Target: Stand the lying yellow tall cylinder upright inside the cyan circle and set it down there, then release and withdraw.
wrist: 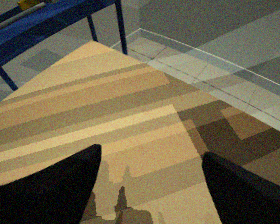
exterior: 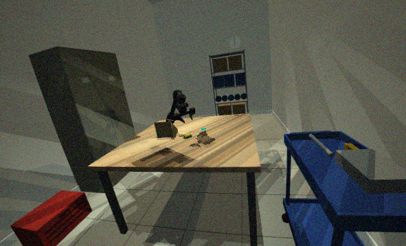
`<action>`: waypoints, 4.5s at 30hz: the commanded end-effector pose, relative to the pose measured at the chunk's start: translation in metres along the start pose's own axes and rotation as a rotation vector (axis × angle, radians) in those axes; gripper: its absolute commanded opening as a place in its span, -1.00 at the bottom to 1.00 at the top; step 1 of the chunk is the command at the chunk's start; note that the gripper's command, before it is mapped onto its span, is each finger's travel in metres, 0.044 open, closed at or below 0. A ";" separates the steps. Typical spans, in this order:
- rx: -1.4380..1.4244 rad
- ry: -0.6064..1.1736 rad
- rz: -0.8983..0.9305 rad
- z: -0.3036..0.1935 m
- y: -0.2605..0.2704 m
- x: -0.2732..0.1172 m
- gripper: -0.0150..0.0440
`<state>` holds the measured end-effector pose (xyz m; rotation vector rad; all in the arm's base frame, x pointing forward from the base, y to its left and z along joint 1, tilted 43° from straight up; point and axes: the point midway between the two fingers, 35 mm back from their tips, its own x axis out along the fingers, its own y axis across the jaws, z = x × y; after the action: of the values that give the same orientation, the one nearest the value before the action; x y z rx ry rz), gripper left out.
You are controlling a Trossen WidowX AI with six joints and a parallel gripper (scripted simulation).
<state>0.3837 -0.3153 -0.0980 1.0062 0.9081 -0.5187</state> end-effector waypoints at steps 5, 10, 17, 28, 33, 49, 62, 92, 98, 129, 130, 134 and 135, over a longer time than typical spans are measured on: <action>-0.692 0.370 0.076 -0.094 0.022 -0.028 0.56; -0.876 0.465 0.142 -0.119 0.028 -0.041 0.56; -1.127 0.587 0.271 -0.152 0.036 -0.063 0.56; -1.490 0.735 0.560 -0.200 0.050 -0.105 0.56; -1.626 0.774 0.712 -0.219 0.056 -0.125 0.56; -1.632 0.775 0.719 -0.219 0.056 -0.126 0.56; -1.630 0.774 0.723 -0.308 0.045 -0.060 0.56; -1.632 0.773 0.718 -0.275 0.050 -0.078 -0.14; -1.632 0.774 0.717 -0.260 0.052 -0.088 -0.14; -1.561 0.790 0.657 -0.222 0.080 -0.130 -0.14; -1.552 0.792 0.649 -0.222 0.083 -0.131 -0.14; -1.516 0.798 0.620 -0.225 0.096 -0.134 -0.14; -1.506 0.799 0.613 -0.225 0.099 -0.134 -0.14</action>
<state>0.2851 -0.0801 0.0016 -0.0518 1.2112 1.1222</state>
